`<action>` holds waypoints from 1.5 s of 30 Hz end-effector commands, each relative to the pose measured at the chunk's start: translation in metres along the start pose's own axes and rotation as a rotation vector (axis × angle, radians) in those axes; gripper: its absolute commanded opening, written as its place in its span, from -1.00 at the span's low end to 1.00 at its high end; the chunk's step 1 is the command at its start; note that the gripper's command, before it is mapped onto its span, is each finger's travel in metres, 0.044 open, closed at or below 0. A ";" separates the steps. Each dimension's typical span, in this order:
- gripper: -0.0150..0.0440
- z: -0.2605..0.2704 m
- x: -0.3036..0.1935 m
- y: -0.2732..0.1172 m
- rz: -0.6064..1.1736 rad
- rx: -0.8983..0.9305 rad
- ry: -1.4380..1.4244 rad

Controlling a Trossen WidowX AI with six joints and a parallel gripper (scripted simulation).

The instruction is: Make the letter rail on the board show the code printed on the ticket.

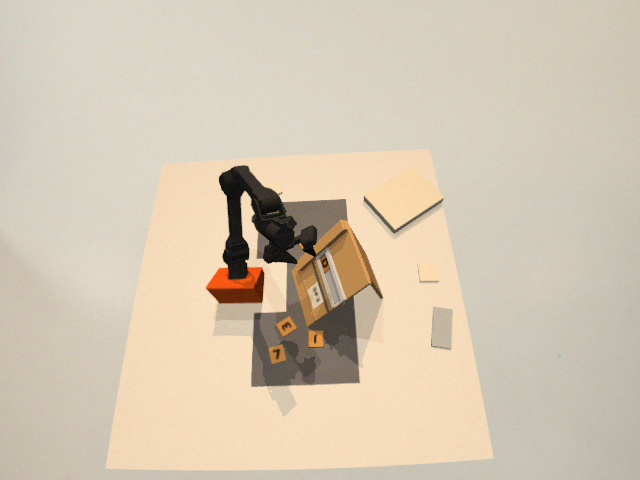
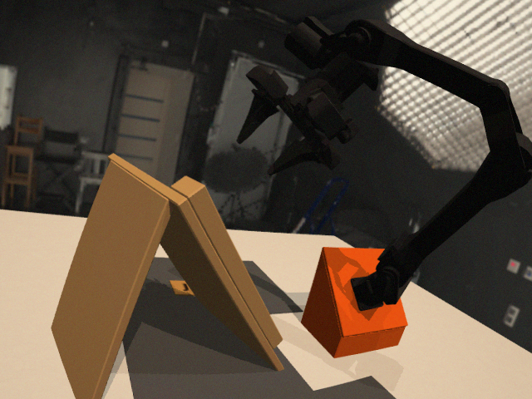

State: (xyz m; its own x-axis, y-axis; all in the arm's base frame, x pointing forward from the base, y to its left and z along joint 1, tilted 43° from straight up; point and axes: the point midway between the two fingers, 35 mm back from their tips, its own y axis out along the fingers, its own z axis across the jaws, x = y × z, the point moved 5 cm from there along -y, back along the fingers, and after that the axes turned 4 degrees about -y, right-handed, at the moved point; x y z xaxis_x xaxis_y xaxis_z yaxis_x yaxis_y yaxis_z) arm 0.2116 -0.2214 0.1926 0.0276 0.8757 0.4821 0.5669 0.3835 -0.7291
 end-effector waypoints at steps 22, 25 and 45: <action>0.66 -0.044 0.133 0.032 0.055 -0.069 -0.306; 0.66 -0.047 0.151 0.037 -0.001 -0.084 -0.350; 0.66 0.070 0.256 0.174 -0.428 0.432 -0.604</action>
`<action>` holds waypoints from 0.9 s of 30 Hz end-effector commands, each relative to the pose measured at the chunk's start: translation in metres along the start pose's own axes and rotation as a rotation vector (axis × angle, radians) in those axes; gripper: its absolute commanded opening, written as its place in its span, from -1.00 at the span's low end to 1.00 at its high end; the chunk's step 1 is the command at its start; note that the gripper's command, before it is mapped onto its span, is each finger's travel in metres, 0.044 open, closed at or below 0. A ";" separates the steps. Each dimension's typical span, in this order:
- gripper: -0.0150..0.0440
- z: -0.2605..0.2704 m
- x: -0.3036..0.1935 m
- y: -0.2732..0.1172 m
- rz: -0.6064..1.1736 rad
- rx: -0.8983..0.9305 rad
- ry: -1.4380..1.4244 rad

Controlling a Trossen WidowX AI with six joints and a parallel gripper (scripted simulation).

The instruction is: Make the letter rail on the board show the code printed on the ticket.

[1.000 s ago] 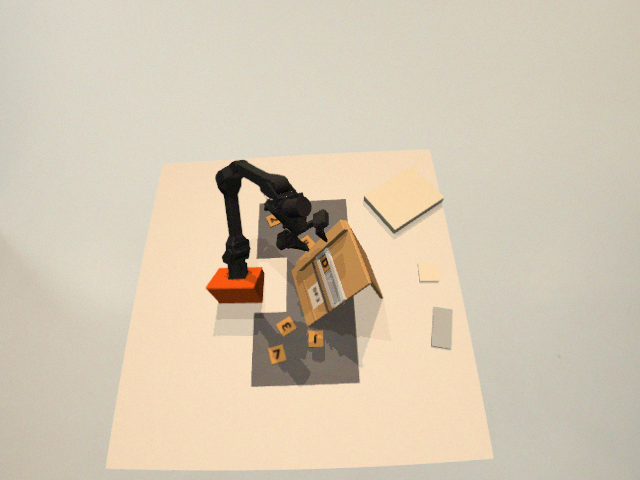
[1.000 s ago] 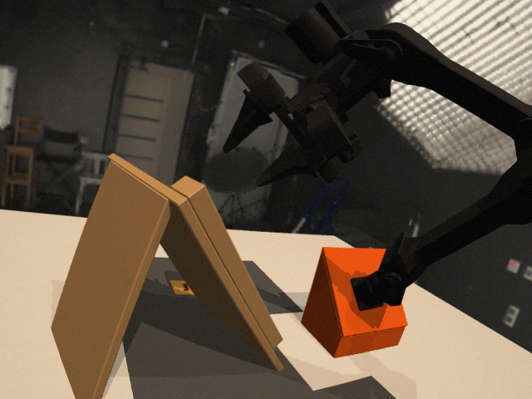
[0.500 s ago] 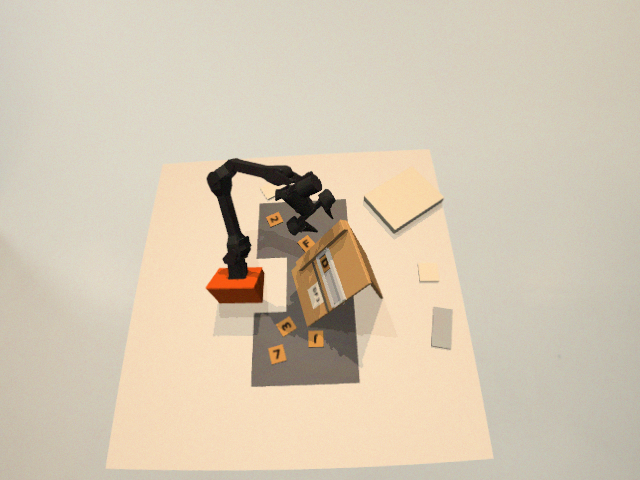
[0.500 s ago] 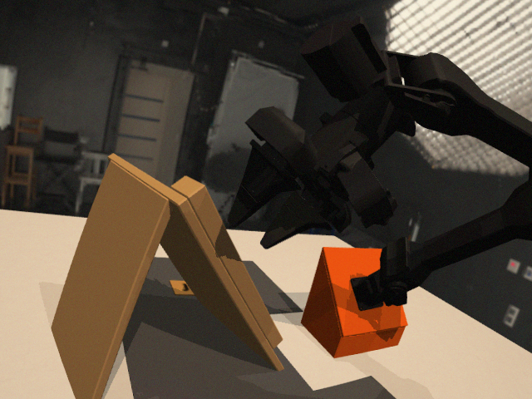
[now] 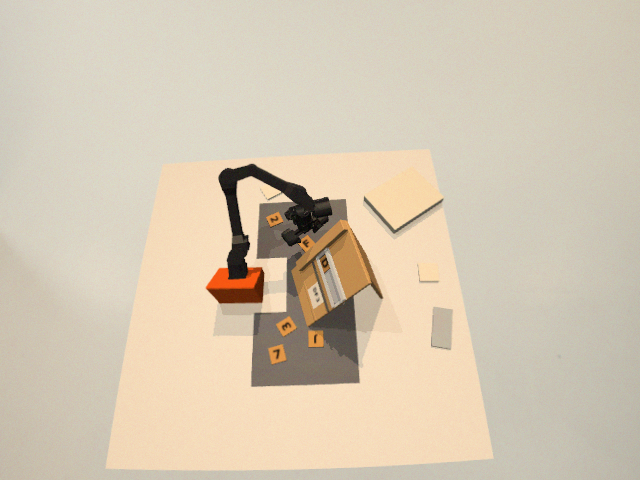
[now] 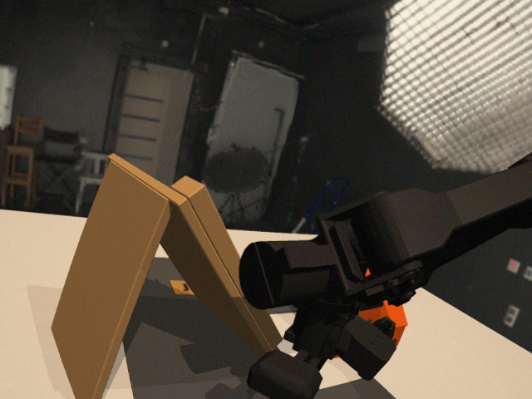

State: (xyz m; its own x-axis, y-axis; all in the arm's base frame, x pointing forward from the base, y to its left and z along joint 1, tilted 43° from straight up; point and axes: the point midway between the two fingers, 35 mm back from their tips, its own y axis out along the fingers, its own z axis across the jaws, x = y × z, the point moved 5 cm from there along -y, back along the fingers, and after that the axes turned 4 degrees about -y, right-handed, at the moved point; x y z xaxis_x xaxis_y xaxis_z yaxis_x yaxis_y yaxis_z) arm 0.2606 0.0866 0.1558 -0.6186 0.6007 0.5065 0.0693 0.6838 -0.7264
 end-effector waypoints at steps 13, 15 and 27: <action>0.66 0.005 0.001 0.036 -0.009 0.002 -0.014; 0.66 0.005 0.001 0.036 -0.009 0.002 -0.014; 0.66 0.005 0.001 0.044 -0.010 0.002 -0.014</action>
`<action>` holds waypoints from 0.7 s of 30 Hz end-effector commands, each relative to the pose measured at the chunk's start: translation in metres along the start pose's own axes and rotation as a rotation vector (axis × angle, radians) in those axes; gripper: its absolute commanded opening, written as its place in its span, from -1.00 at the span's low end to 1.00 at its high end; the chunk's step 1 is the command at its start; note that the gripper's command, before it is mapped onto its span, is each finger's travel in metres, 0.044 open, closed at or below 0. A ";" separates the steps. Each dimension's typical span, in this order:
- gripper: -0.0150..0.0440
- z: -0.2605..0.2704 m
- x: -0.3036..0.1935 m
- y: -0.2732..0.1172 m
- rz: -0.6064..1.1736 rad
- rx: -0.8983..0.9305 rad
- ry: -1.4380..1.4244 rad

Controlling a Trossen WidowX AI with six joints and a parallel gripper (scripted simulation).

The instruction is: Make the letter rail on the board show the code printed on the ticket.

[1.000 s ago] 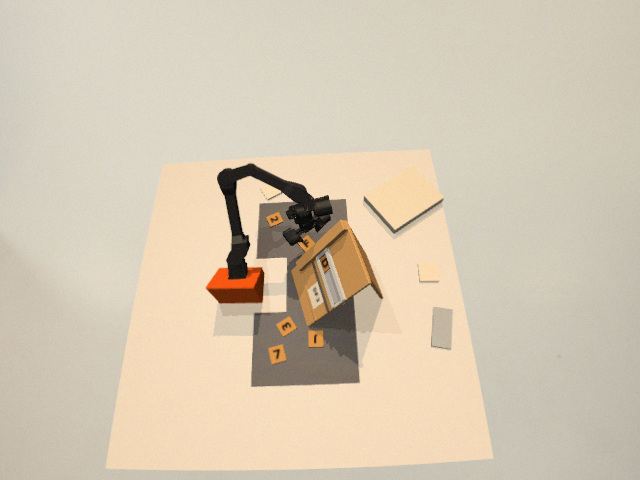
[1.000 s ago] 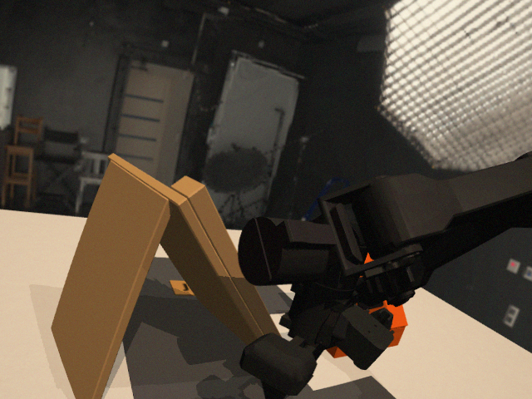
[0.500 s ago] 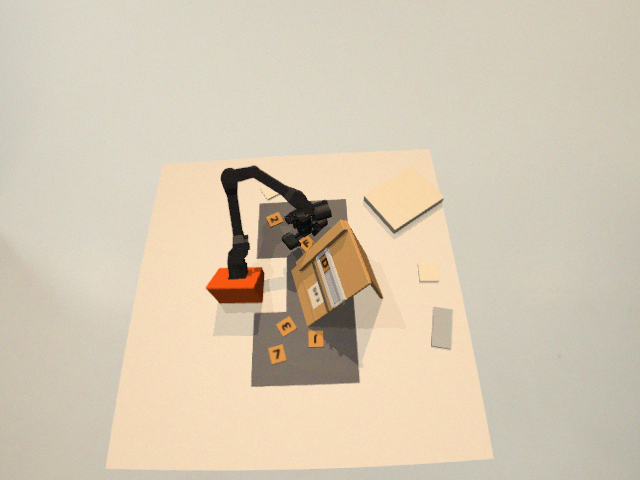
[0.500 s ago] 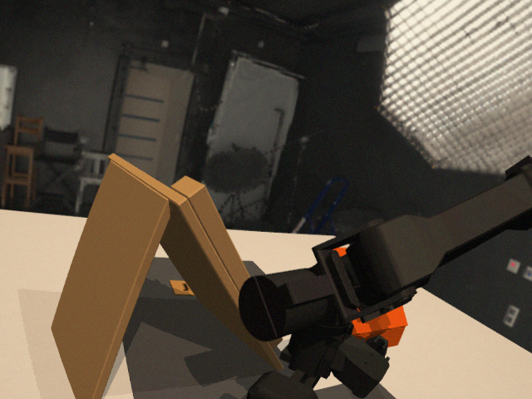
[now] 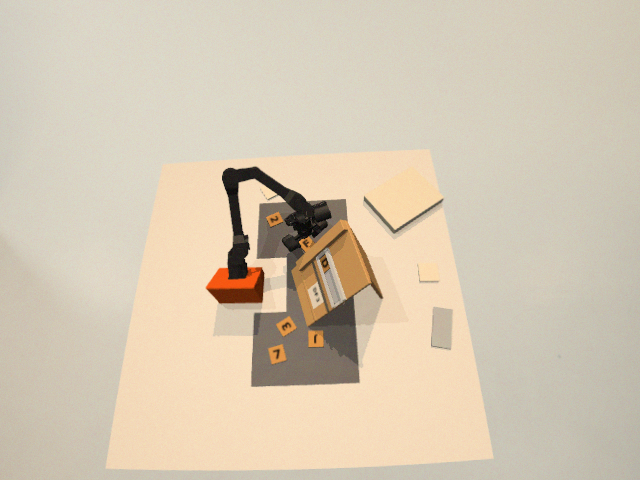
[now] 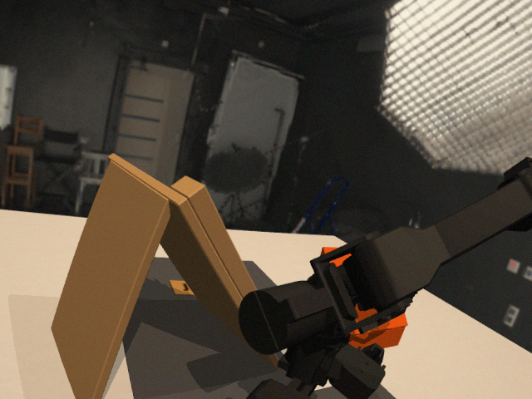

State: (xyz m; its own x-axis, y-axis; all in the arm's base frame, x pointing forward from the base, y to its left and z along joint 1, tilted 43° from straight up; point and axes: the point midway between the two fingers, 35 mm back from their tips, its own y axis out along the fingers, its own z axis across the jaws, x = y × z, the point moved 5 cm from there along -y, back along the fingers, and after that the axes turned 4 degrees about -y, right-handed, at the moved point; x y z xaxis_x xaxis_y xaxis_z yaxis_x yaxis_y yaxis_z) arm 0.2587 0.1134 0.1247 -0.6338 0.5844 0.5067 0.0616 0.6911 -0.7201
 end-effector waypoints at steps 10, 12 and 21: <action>0.66 0.001 0.000 0.014 0.002 0.002 0.004; 0.66 0.001 0.000 0.014 0.002 0.002 0.004; 0.35 0.001 0.000 0.014 0.002 0.002 0.004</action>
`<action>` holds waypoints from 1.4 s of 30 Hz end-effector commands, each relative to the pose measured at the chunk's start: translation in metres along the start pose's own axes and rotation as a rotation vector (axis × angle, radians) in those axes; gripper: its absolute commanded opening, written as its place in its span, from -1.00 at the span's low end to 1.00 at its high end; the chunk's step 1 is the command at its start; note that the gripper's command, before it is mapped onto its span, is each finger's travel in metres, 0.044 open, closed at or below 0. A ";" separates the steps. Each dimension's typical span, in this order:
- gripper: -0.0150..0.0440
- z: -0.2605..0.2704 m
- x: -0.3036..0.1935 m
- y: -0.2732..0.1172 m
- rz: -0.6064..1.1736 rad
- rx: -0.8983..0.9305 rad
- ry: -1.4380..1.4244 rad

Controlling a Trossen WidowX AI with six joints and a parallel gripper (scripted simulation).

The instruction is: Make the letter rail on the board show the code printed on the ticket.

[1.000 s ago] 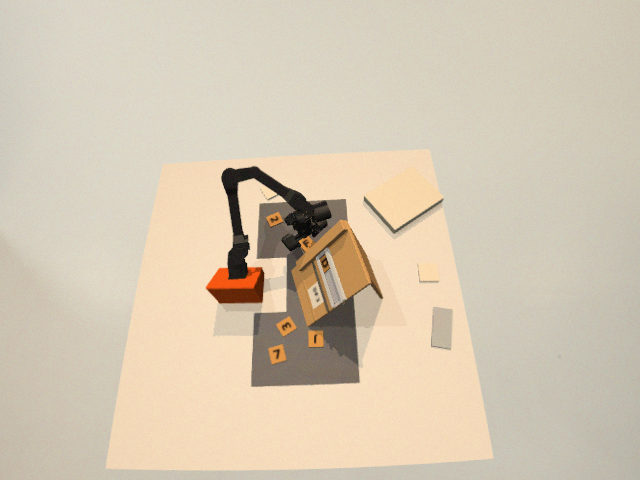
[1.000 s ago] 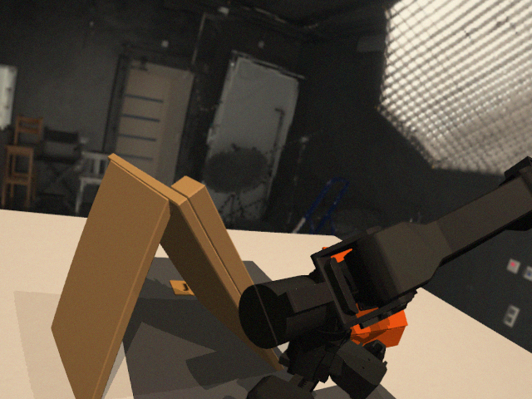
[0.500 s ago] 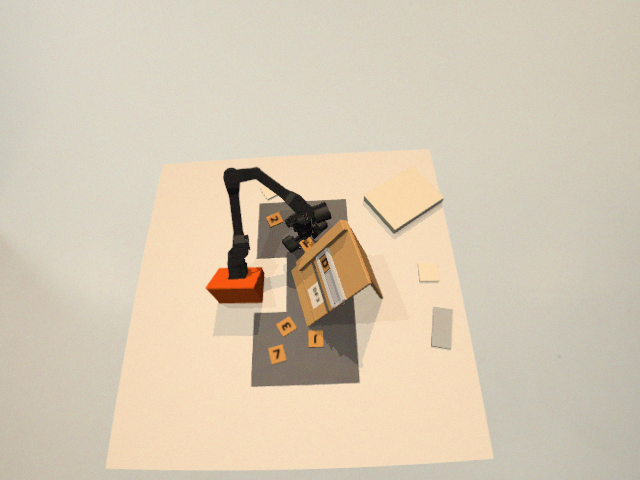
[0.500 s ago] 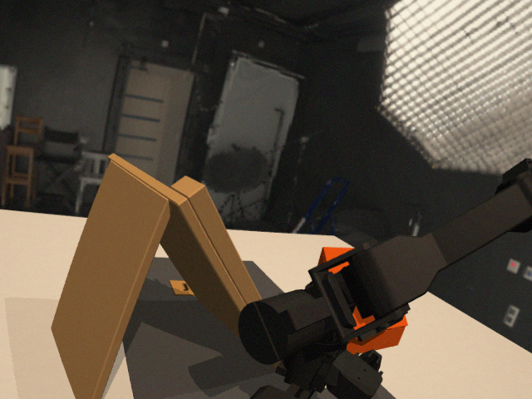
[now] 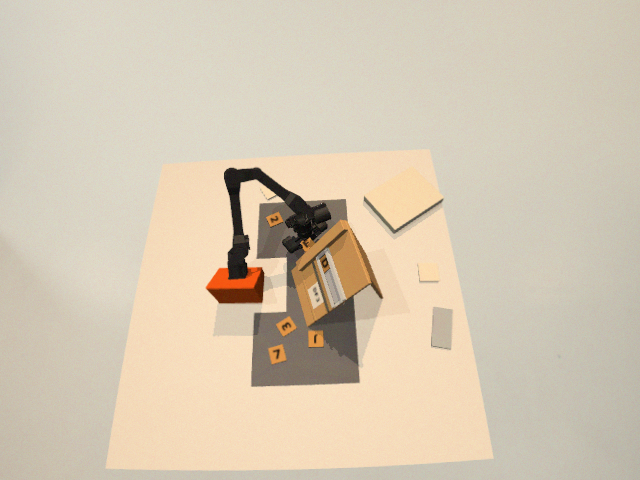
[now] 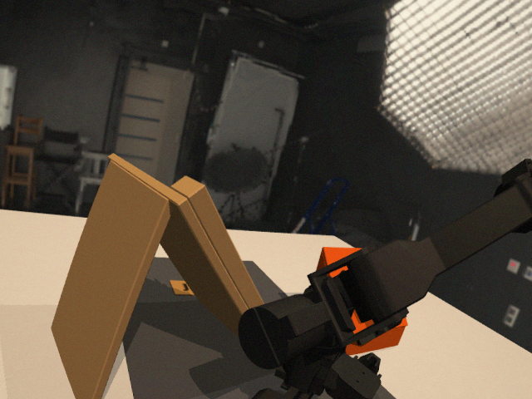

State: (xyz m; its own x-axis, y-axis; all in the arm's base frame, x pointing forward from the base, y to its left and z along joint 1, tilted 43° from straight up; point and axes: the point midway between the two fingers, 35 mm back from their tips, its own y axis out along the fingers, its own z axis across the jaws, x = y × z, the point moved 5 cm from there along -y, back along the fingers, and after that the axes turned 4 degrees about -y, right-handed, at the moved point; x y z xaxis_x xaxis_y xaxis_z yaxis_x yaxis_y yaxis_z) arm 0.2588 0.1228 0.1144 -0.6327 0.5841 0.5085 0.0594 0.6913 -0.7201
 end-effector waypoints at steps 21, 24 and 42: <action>-0.49 0.001 0.000 -0.011 0.004 0.001 0.003; -0.49 0.001 0.000 -0.013 0.004 0.001 0.003; -0.49 0.003 -0.001 -0.024 0.005 0.001 0.003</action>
State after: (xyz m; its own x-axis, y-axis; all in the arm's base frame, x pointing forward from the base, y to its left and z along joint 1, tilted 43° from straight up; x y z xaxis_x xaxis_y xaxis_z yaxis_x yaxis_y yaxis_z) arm 0.2556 0.1055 0.1284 -0.6278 0.5912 0.5063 0.0606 0.6856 -0.7254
